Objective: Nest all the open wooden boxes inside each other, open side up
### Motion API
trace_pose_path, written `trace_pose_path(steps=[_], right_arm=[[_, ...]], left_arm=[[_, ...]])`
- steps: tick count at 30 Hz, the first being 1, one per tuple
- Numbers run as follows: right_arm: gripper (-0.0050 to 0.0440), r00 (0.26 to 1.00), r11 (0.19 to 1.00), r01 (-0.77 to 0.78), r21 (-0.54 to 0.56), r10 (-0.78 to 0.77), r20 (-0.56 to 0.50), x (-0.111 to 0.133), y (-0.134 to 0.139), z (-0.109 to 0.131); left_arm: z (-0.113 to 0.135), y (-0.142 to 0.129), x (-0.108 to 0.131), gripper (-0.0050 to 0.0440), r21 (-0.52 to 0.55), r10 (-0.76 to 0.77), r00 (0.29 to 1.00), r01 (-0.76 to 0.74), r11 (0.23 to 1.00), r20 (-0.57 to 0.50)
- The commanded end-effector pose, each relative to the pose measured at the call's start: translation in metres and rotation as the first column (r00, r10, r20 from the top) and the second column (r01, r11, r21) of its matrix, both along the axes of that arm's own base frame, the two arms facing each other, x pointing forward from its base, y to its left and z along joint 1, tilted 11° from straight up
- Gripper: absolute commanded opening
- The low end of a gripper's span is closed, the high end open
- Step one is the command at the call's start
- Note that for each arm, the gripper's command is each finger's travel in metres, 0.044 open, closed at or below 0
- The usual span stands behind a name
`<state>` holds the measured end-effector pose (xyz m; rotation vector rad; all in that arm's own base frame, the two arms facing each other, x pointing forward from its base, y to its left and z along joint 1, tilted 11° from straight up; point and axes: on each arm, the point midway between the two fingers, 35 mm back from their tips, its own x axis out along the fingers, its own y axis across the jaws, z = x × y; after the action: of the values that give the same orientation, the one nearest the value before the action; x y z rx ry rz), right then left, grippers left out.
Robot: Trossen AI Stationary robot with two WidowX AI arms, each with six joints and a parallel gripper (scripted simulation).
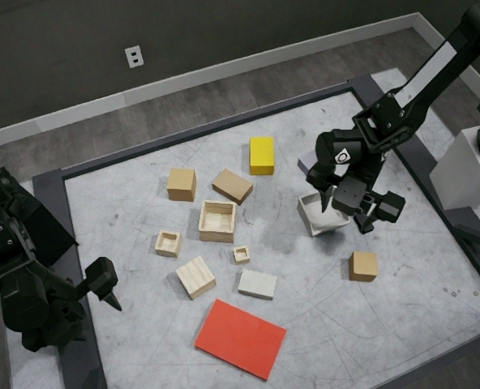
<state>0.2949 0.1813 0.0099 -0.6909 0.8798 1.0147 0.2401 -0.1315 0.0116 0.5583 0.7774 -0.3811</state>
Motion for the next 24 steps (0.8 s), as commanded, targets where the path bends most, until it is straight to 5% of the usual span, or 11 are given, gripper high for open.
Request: trace_pose_path(steps=[1,6,15,20,24], right_arm=[[0.04,0.98,0.983,0.186,0.0,-0.186,-0.065,-0.002,0.001,0.015],[0.04,0.932,0.941,0.338,-0.018,-0.337,-0.137,-0.01,-0.003,0.016],[0.04,0.634,0.676,0.725,-0.131,-0.729,-0.258,-0.034,-0.017,0.021],[0.04,0.446,0.499,0.848,-0.179,-0.854,-0.268,-0.046,-0.025,0.025],[0.04,0.373,0.429,0.883,-0.193,-0.889,-0.266,-0.049,-0.028,0.027]], left_arm=[[-0.008,0.011,0.016,0.04,-0.089,0.085,0.996,-0.084,0.992,0.012],[-0.009,0.021,0.028,0.04,-0.165,0.158,0.987,-0.15,0.975,0.036],[-0.022,0.07,0.046,0.04,-0.341,0.383,0.924,-0.354,0.871,0.017],[-0.021,0.092,0.053,0.04,-0.428,0.474,0.88,-0.419,0.801,0.025],[-0.019,0.101,0.056,0.04,-0.463,0.505,0.863,-0.433,0.773,0.035]])
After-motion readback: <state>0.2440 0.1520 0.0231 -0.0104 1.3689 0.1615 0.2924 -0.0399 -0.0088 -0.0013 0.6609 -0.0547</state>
